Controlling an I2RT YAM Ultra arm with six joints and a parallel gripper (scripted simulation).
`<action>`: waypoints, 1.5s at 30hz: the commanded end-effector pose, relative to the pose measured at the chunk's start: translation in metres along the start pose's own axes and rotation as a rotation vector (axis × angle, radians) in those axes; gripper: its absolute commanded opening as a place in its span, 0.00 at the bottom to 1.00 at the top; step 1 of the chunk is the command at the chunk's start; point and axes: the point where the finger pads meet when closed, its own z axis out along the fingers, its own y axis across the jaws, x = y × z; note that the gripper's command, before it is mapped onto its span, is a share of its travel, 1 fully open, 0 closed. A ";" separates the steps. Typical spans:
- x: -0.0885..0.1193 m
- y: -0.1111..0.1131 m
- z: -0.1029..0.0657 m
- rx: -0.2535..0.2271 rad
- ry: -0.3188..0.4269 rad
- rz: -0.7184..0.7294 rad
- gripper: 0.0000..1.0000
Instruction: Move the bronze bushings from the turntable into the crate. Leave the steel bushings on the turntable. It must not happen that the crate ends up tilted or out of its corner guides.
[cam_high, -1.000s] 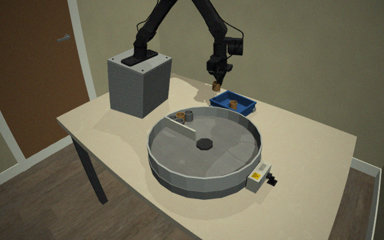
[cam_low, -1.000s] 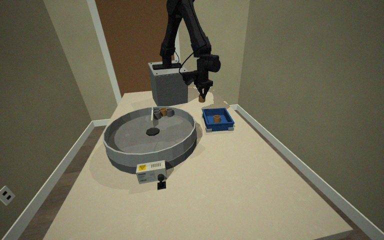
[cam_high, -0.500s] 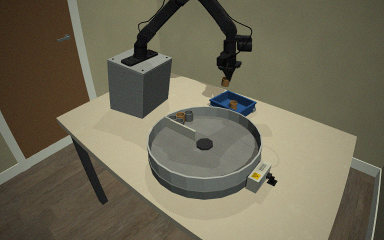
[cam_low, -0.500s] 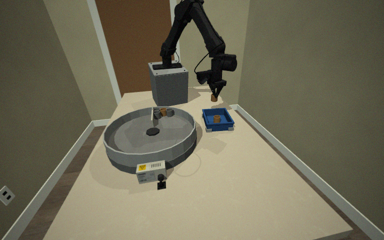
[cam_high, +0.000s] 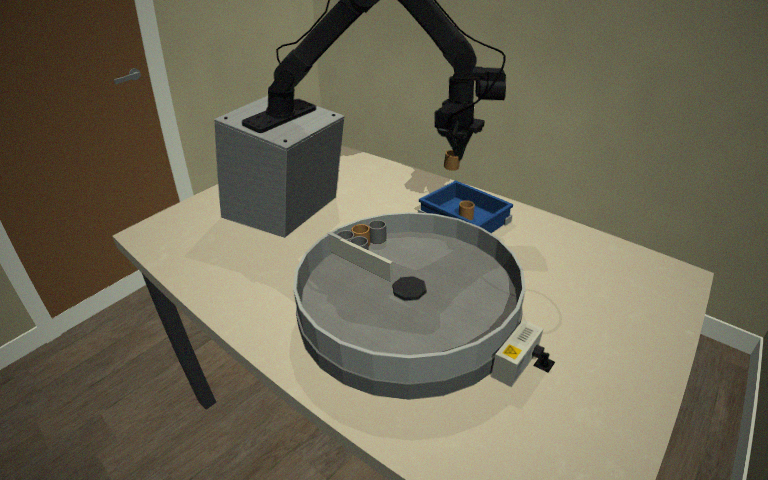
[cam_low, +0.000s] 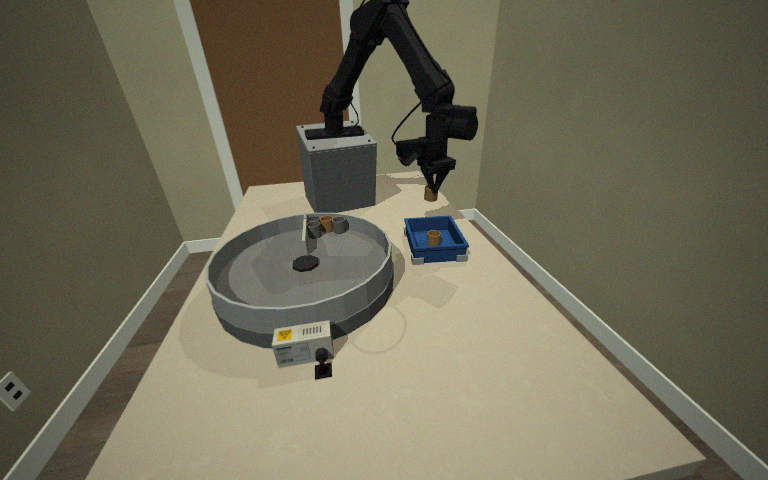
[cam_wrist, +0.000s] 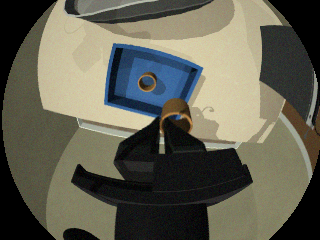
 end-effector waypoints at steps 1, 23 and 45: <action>0.002 0.011 -0.014 -0.029 -0.002 0.008 0.00; 0.002 0.011 -0.014 -0.029 -0.002 0.008 0.00; 0.008 0.010 -0.015 -0.030 0.001 -0.002 0.00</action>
